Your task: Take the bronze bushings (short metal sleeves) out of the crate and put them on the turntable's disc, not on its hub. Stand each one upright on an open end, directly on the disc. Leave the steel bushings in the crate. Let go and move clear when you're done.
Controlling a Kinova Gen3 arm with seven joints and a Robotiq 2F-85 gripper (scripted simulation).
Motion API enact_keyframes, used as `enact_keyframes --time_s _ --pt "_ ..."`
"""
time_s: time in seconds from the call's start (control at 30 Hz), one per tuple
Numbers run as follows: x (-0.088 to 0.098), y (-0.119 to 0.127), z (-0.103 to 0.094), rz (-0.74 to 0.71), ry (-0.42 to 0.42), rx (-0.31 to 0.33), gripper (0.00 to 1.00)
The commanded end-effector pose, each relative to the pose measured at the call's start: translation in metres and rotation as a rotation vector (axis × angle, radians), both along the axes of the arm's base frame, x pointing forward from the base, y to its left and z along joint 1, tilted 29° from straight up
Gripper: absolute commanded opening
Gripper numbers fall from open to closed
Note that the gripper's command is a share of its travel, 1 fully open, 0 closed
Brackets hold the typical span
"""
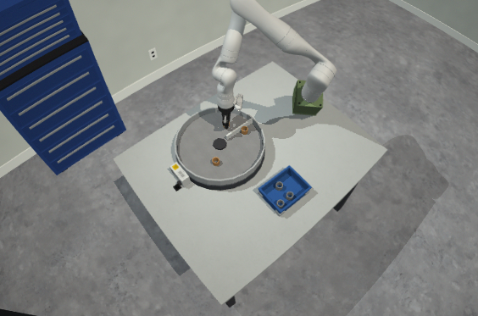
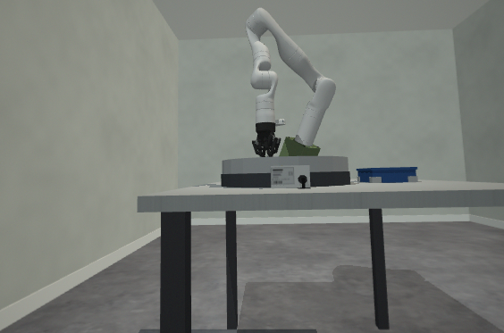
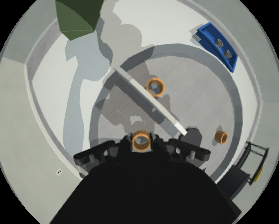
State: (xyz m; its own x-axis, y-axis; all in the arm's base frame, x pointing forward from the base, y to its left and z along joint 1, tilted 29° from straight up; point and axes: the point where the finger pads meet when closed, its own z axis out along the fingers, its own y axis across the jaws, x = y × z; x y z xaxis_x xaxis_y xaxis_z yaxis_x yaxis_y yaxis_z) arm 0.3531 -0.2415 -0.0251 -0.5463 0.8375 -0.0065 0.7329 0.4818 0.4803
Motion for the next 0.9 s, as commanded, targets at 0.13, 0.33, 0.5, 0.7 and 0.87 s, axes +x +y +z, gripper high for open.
enact_keyframes --time_s 0.13,0.33,0.5,0.7,0.87 --pt "0.0012 0.0006 -0.0018 0.001 0.000 -0.001 0.00" --pt "0.0016 0.0009 -0.0027 0.001 0.000 -0.001 0.00" --pt "0.0018 0.0010 -0.0031 0.001 0.000 -0.001 0.00" --pt "0.0018 0.0010 -0.0031 0.001 0.000 -0.001 0.00" --pt "0.0018 0.0010 -0.0031 0.001 0.000 -0.001 0.00"
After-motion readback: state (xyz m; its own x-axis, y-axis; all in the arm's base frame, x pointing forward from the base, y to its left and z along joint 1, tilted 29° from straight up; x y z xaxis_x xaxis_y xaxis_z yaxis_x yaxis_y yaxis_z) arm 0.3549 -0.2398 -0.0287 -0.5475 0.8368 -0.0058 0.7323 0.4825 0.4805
